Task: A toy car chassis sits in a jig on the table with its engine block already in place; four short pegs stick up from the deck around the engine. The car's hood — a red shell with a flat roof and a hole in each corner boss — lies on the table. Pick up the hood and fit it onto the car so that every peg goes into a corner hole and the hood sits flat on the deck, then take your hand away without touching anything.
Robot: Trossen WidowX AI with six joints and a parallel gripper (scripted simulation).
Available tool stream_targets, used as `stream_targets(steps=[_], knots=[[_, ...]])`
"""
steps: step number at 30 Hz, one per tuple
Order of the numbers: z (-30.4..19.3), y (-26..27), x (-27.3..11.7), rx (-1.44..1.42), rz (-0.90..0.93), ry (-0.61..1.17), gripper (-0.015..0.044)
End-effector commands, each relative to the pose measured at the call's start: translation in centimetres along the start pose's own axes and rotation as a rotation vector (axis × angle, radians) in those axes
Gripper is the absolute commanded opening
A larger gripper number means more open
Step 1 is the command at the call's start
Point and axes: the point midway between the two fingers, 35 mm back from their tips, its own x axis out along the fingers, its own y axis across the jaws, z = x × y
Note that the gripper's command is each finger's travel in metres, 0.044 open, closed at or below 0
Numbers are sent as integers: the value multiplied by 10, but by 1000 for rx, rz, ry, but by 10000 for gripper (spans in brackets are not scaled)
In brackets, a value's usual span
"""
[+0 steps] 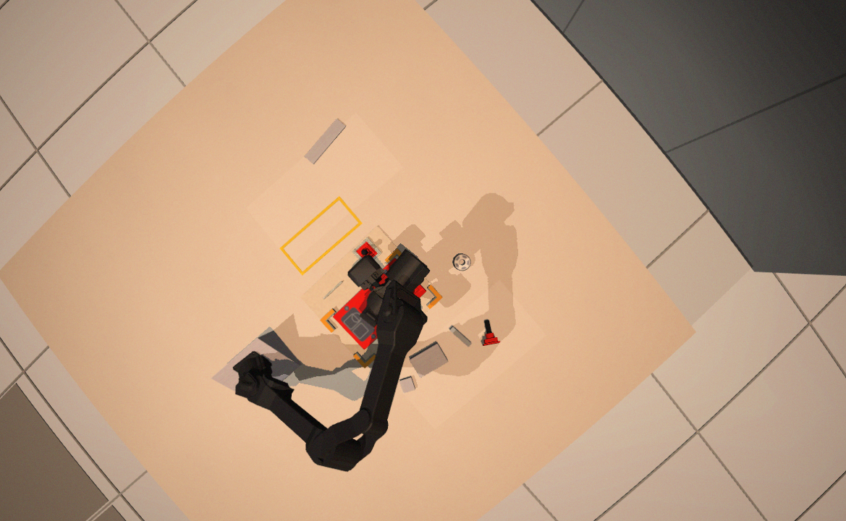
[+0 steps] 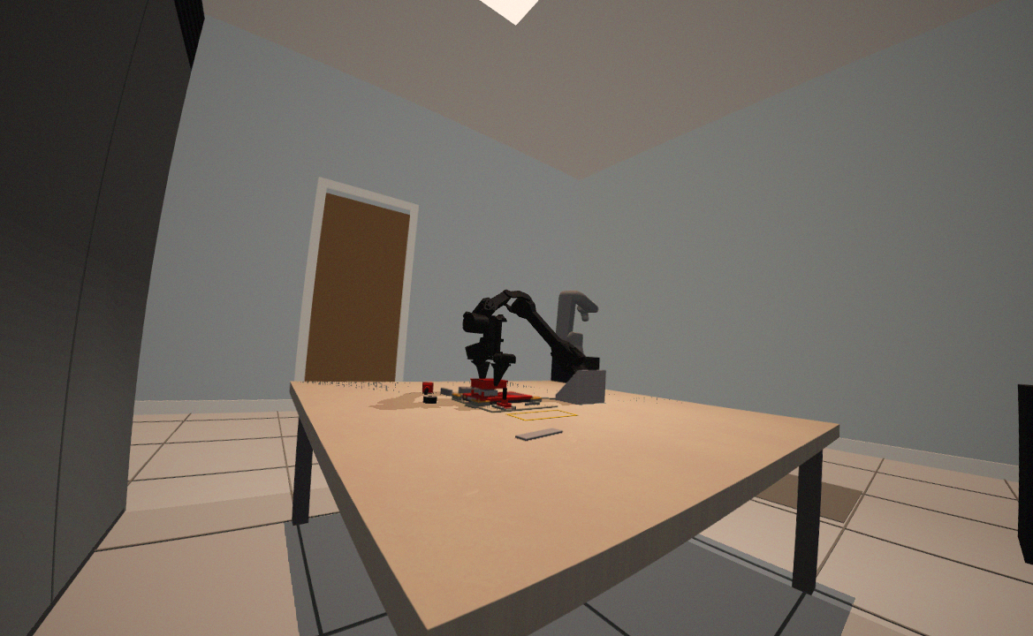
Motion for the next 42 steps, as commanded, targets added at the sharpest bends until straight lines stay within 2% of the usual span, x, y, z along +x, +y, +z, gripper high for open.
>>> stream_targets(steps=[1,42], knots=[[0,0,1,-5,-4,1,0],[0,0,14,-5,-4,0,0]])
